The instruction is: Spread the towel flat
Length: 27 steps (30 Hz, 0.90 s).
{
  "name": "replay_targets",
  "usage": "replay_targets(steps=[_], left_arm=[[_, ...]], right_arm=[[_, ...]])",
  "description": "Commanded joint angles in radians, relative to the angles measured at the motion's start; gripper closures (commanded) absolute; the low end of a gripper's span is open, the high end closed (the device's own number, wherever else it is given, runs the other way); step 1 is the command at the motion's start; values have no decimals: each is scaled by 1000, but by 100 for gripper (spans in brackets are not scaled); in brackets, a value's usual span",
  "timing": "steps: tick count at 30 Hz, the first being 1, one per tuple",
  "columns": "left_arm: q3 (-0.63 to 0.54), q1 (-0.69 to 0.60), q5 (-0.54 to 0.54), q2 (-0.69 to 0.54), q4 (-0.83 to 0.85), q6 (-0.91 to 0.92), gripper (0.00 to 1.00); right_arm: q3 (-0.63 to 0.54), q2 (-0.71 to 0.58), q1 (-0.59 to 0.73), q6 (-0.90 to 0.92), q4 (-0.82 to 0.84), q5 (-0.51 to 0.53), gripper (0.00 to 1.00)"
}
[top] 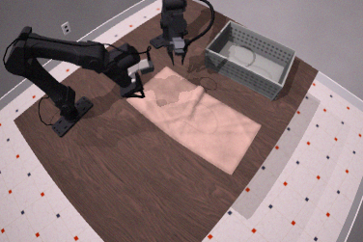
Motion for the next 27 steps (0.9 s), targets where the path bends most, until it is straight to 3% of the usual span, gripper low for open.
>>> replay_targets(steps=[1, 11, 19, 27], left_arm=[[-43, -54, 7, -50, -23, 81, 66], [-155, -226, -14, -61, -35, 158, 66], [-15, -184, 41, 92, -134, 406, 66], [70, -174, 54, 191, -218, 595, 66]], right_arm=[[-39, -26, 55, -68, -41, -4, 66], [-108, 51, 213, -145, -69, 13, 66], [61, 180, 183, -370, -200, -33, 66], [107, 223, 184, -434, -249, -38, 66]])
